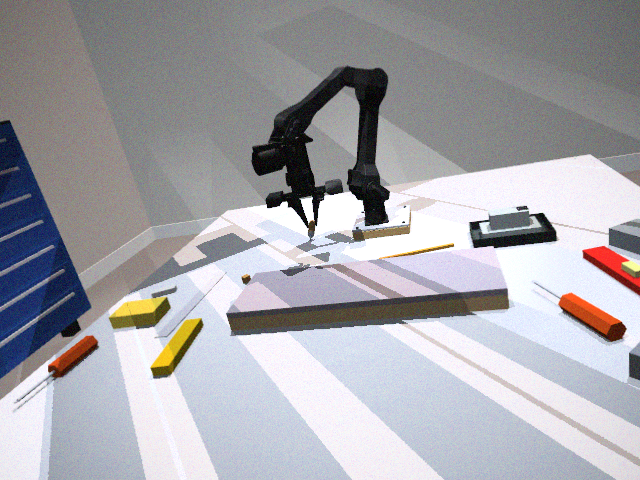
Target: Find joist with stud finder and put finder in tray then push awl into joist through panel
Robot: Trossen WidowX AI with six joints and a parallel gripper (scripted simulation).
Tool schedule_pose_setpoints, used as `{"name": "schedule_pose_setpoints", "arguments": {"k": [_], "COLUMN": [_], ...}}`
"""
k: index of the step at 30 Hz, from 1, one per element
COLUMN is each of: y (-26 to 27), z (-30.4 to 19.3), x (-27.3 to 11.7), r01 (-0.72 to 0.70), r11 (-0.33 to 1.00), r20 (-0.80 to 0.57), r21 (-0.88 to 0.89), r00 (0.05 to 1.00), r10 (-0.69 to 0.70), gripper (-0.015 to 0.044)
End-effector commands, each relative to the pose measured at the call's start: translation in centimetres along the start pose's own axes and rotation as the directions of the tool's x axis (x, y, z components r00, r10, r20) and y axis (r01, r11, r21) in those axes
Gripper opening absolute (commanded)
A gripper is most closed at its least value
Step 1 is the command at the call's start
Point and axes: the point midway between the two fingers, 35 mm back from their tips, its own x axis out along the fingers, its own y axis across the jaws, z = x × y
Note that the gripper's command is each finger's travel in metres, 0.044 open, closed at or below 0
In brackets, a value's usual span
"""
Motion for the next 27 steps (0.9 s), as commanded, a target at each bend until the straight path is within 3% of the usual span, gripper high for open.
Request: {"name": "schedule_pose_setpoints", "arguments": {"k": [1,7,12,20,27], "y": [-0.2,-0.6,-0.1,1.1,2.0], "z": [0.0,0.1,-0.8,-2.9,-4.6], "x": [-2.1,-3.9,-3.8,-4.0,-4.7], "r01": [-0.007,-0.009,-0.055,-0.23,-0.424], "r11": [1.0,1.0,0.992,0.903,0.735], "r20": [0.0,-0.004,-0.082,-0.269,-0.42], "r21": [-0.004,-0.009,-0.116,-0.361,-0.529], "r00": [1.0,1.0,0.996,0.954,0.883], "r10": [0.007,0.009,0.046,0.136,0.207], "gripper": [0.0,0.0,0.0,0.0,0.0]}}
